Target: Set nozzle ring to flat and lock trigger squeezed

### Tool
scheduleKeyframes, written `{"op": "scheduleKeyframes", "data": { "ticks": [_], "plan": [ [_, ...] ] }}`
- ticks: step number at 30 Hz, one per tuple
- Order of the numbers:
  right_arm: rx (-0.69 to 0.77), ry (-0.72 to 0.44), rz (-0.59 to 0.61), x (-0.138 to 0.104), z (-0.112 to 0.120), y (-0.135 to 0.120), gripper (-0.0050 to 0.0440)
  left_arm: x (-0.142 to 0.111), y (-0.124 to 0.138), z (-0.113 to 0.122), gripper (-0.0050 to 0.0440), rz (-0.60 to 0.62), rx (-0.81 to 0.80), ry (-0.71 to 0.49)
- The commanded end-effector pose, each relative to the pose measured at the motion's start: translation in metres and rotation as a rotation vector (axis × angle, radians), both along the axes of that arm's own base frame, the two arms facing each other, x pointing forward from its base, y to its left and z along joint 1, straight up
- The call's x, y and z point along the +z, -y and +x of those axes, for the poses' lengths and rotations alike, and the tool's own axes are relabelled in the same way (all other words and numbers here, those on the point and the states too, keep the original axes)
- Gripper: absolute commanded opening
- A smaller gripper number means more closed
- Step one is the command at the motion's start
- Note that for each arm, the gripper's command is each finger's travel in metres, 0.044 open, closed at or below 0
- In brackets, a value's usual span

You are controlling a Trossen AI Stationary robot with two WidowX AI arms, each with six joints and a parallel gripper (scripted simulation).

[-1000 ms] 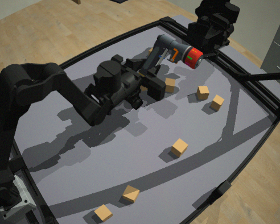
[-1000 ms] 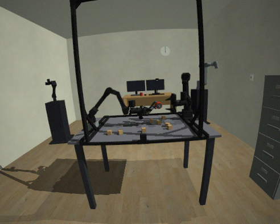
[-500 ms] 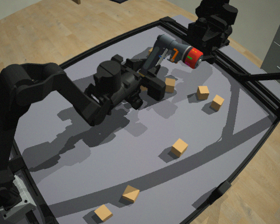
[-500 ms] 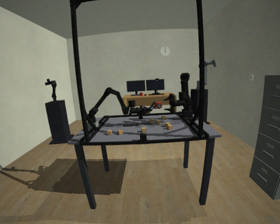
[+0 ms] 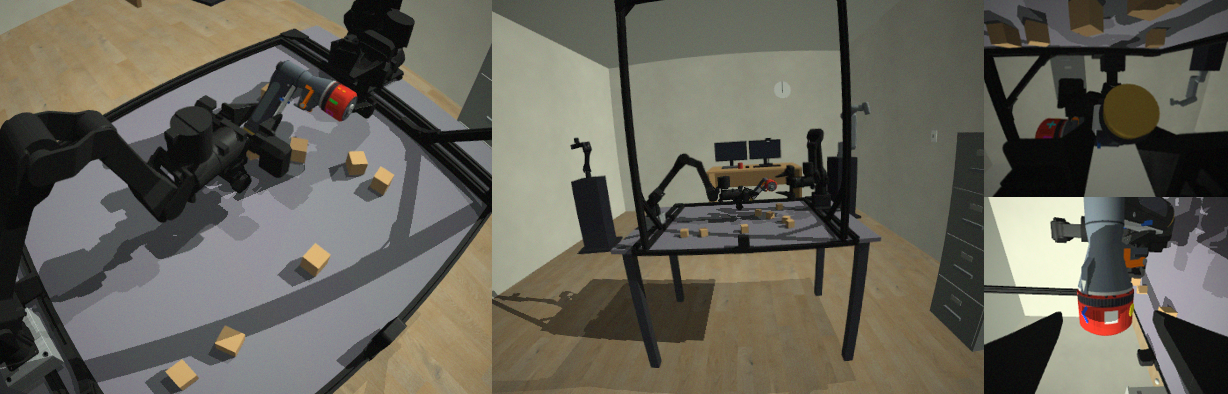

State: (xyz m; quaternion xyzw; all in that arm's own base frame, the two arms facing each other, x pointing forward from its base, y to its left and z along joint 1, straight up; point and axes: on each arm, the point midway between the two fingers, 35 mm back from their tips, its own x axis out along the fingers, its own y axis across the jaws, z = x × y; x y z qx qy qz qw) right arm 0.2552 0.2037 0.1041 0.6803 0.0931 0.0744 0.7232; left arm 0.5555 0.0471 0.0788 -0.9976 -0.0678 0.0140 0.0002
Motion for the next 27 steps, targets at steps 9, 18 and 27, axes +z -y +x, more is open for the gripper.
{"op": "scheduleKeyframes", "data": {
  "ticks": [9, 18, 27],
  "plan": [
    [0.002, 0.009, 0.000, -0.001, 0.019, -0.007, 0.0400, 0.010, -0.001, 0.001, 0.0000, 0.002, 0.004, 0.028],
    [0.002, 0.015, 0.001, -0.001, 0.030, -0.010, 0.0400, 0.010, -0.001, 0.001, 0.0000, 0.002, 0.004, 0.028],
    [0.003, 0.022, 0.002, 0.000, 0.043, -0.013, 0.0400, 0.010, -0.001, 0.001, 0.0000, 0.002, 0.004, 0.028]
  ]
}}
